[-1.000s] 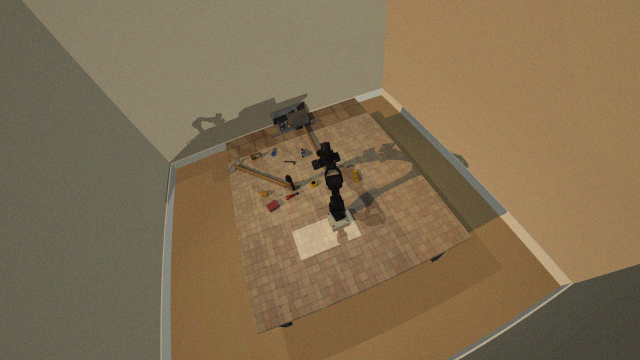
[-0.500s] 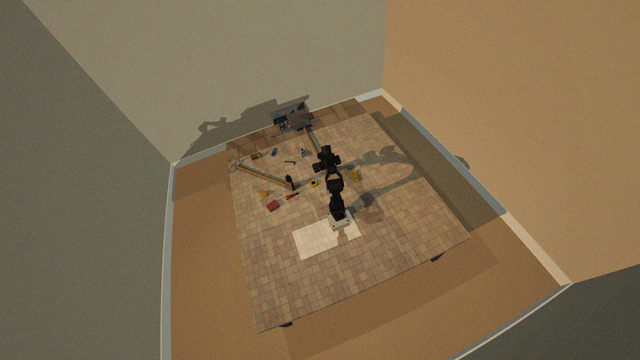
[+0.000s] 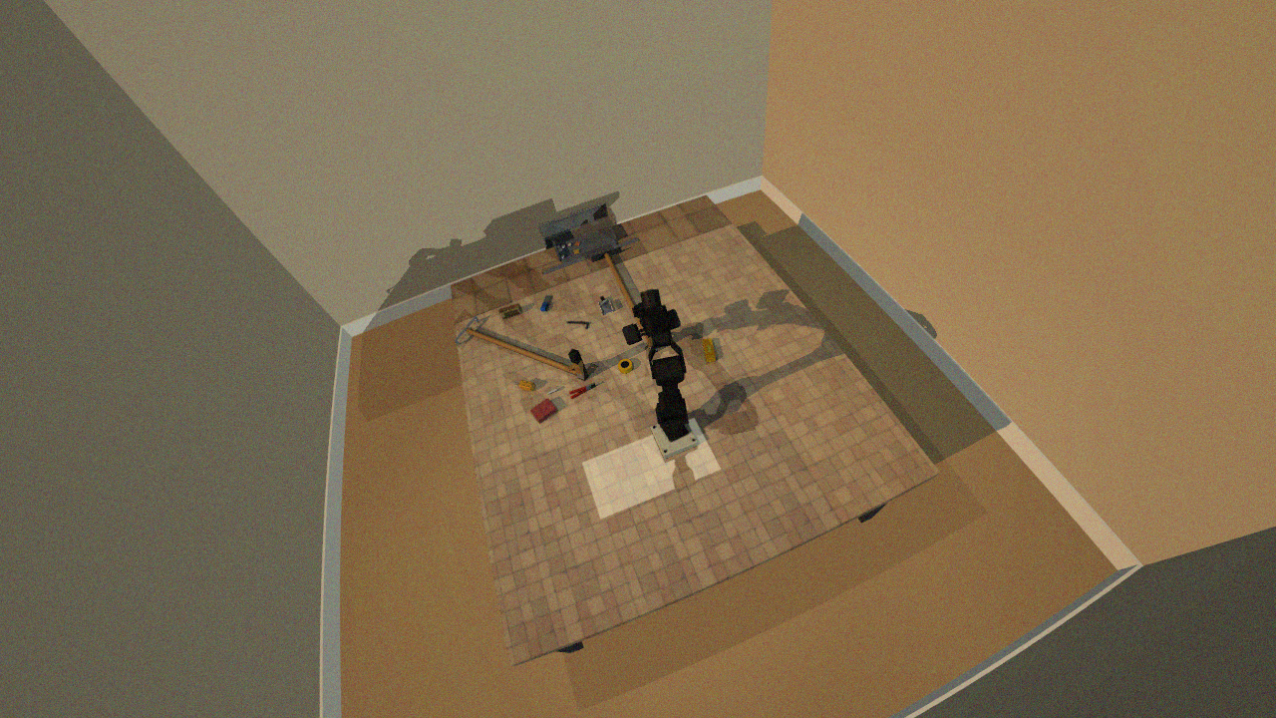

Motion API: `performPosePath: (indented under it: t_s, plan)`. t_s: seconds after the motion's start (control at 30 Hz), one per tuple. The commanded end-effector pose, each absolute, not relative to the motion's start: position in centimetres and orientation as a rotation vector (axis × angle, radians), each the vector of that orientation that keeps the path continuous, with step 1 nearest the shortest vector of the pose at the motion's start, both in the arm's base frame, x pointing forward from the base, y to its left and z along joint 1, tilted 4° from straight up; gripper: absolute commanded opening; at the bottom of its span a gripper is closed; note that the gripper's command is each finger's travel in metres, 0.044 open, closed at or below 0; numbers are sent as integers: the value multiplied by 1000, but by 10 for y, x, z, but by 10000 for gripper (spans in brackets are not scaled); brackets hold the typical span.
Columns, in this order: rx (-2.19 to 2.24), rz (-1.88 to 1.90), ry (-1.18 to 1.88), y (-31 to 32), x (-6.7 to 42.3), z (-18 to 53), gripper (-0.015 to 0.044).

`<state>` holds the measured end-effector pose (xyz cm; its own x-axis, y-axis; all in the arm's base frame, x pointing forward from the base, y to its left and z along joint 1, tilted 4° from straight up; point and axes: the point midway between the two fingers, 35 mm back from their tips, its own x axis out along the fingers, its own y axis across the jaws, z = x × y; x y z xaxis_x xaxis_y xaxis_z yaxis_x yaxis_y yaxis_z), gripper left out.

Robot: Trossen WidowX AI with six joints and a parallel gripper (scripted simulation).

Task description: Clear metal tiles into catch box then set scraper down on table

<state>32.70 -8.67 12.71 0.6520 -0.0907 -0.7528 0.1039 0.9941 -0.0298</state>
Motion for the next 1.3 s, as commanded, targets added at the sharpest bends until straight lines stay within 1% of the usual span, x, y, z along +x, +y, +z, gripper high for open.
performPosePath:
  t_s: [0.0,0.67,0.8,1.27]
  plan:
    - [14,-111,848,-87,324,134,440]
    - [15,-110,853,-81,290,170,440]
    - [19,-110,838,-82,289,176,440]
    - [56,-96,532,-88,282,276,440]
